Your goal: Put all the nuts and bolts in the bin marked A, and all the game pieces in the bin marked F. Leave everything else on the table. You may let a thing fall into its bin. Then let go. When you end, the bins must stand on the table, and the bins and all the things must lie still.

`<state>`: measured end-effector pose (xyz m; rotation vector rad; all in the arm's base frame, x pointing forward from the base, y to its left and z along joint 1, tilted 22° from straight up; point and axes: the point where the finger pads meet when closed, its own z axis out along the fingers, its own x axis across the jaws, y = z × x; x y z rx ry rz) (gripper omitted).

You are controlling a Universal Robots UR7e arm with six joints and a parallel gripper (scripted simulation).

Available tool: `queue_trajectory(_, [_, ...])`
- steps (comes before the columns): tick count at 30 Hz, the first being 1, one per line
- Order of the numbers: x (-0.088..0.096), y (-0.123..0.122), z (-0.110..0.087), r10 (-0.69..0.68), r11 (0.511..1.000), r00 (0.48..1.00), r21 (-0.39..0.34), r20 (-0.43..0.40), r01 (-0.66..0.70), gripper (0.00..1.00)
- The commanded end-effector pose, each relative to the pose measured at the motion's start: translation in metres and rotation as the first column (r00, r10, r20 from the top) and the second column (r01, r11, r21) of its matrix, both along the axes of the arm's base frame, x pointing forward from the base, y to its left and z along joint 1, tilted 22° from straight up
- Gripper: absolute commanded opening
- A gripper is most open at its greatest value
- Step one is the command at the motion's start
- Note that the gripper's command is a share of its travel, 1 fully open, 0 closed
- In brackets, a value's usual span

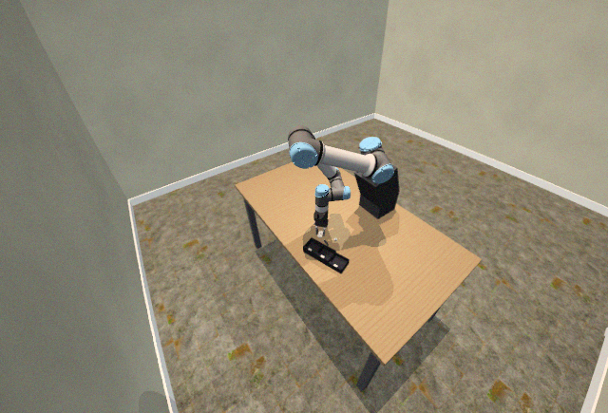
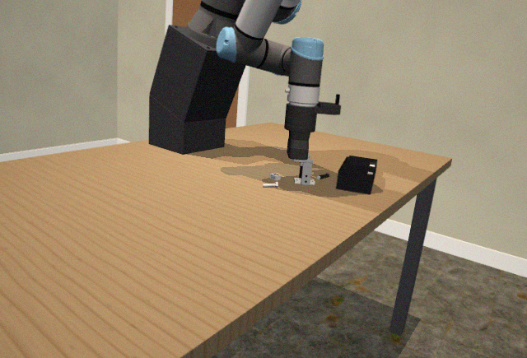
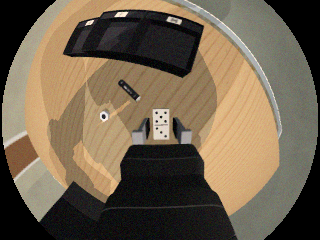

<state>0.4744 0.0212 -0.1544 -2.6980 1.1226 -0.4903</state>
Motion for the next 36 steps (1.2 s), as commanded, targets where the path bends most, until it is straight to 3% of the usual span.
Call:
queue_trajectory(1, [0.0009, 0.0, 0.0006, 0.0, 1.0, 1.0, -0.001, 0.003, 0.0, 0.79])
queue_trajectory(4, [0.0008, 0.0001, 0.0006, 0.0, 1.0, 1.0, -0.001, 0.003, 0.0, 0.79])
queue_trajectory(5, [0.0008, 0.0001, 0.0006, 0.0, 1.0, 1.0, -0.001, 0.003, 0.0, 0.49])
queue_trajectory(36, [0.0008, 0.0001, 0.0006, 0.0, 1.0, 1.0, -0.001, 0.003, 0.0, 0.49])
